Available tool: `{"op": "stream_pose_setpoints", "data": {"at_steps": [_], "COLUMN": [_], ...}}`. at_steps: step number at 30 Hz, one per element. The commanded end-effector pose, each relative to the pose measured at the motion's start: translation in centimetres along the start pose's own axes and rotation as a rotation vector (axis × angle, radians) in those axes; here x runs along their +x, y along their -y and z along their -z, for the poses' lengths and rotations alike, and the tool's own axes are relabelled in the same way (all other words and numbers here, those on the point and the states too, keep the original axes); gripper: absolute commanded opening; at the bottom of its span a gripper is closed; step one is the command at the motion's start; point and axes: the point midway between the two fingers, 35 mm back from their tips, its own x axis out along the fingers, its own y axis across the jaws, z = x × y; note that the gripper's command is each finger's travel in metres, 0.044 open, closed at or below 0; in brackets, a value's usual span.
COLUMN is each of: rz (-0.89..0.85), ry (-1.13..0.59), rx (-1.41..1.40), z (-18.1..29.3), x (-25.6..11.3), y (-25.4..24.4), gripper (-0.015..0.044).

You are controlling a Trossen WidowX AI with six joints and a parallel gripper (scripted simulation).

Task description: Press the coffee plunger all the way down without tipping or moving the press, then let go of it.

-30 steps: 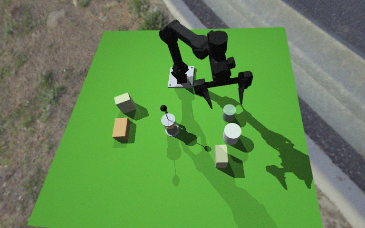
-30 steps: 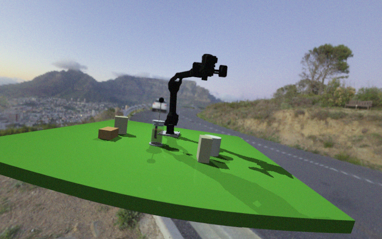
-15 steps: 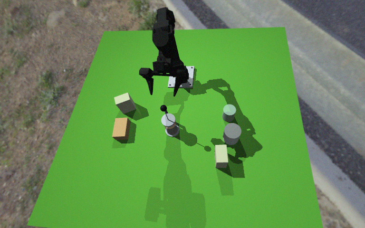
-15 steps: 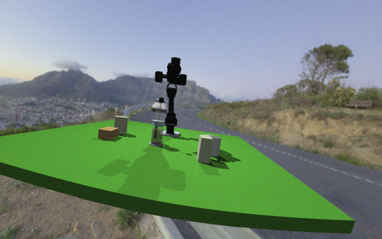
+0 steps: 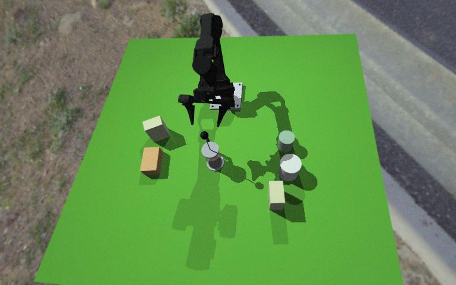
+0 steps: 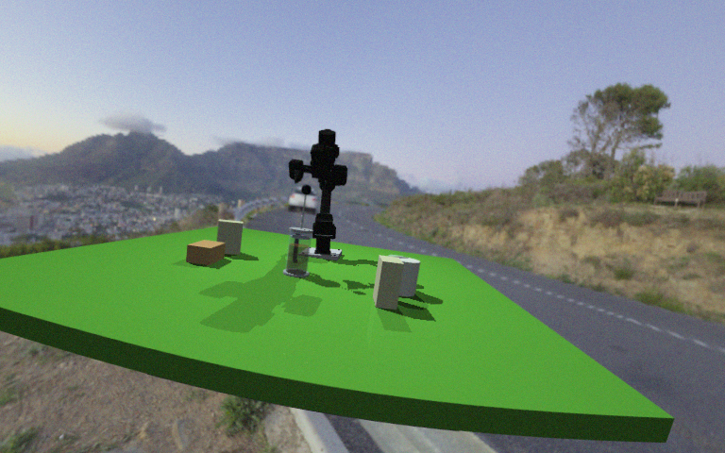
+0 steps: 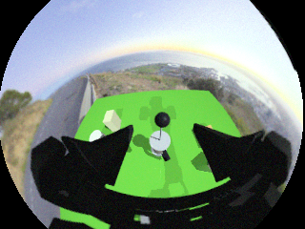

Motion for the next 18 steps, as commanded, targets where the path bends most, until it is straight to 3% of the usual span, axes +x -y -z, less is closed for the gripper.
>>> {"op": "stream_pose_setpoints", "data": {"at_steps": [1, 18], "rz": [-0.002, -0.002], "ry": [0.013, 0.015], "rx": [-0.001, -0.001], "z": [0.0, -0.1], "x": [0.0, 2.6], "y": [0.0, 0.0], "gripper": [0.0440, 0.0440]}}
